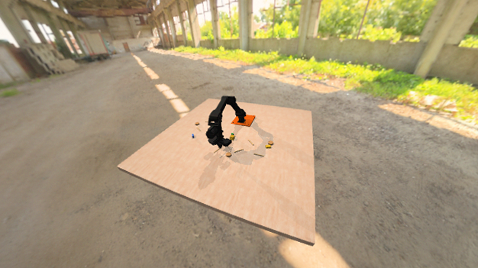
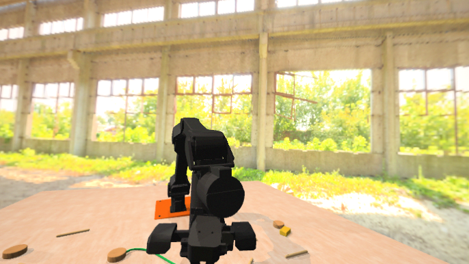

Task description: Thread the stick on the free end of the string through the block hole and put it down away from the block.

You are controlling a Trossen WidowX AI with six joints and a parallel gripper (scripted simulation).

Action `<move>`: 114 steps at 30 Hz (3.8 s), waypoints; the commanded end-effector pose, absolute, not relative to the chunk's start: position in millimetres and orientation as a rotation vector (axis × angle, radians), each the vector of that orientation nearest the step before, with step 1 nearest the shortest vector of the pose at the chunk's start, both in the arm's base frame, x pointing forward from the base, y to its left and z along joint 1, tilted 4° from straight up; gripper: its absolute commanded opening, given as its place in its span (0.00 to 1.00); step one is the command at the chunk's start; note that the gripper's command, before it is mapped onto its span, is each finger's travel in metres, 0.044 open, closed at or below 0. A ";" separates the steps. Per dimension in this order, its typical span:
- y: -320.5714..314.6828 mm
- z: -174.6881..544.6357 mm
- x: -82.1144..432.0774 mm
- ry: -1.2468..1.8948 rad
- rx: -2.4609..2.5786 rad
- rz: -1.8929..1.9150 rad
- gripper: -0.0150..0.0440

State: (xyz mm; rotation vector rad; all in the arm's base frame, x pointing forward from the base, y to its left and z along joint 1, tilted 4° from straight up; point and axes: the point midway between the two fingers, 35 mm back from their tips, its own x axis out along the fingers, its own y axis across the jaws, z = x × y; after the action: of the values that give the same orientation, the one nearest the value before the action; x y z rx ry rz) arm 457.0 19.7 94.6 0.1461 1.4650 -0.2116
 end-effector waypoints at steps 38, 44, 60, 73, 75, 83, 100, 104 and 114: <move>28.5 84.4 452.0 1.367 -0.843 0.703 0.25; 29.7 82.9 451.2 1.317 -0.987 0.837 0.25; 32.8 79.0 448.9 1.133 -1.362 1.189 0.25; 35.3 75.8 446.9 0.926 -1.654 1.466 0.25; 35.7 75.3 446.6 0.889 -1.698 1.507 0.25; 37.2 73.4 445.3 0.729 -1.869 1.670 0.25; 40.4 69.2 442.5 0.307 -2.203 1.993 0.25; 41.1 68.3 441.8 0.190 -2.274 2.062 0.25; 41.1 68.0 434.6 0.143 -2.301 2.089 0.25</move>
State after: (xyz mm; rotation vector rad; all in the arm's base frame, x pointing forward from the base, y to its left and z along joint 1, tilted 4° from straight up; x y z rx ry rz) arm 436.7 40.9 67.5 2.3491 -0.1631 -2.1398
